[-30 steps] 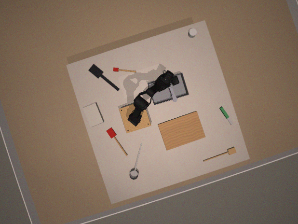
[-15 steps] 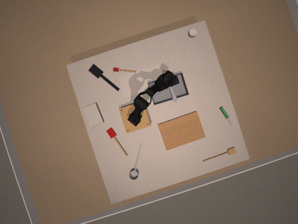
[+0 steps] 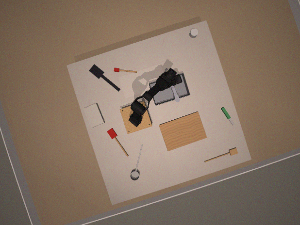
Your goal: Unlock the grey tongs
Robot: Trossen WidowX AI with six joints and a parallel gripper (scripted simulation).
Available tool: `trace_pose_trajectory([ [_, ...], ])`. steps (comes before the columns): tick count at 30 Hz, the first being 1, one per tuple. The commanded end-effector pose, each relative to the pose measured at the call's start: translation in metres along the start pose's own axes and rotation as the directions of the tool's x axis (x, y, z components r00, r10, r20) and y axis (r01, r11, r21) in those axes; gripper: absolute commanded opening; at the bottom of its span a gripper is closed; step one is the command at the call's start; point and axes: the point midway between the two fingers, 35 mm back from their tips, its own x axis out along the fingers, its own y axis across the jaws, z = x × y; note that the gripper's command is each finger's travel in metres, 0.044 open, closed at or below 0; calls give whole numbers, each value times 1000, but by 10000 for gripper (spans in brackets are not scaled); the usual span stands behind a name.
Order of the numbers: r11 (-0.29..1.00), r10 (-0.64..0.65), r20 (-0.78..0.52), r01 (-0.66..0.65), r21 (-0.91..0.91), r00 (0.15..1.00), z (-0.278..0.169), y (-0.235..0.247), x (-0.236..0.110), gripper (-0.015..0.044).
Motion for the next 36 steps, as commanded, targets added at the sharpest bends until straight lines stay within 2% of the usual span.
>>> trace_pose_trajectory([
  [1, 1000, -13, 9, 13, -1, 1000, 1, -11, -17, -150],
  [12, 1000, 9, 9, -9, -4, 1000, 2, -11, -16, -150],
  [36, 942, 337, 3, -336, -18, 942, 9, -7, -13, -150],
])
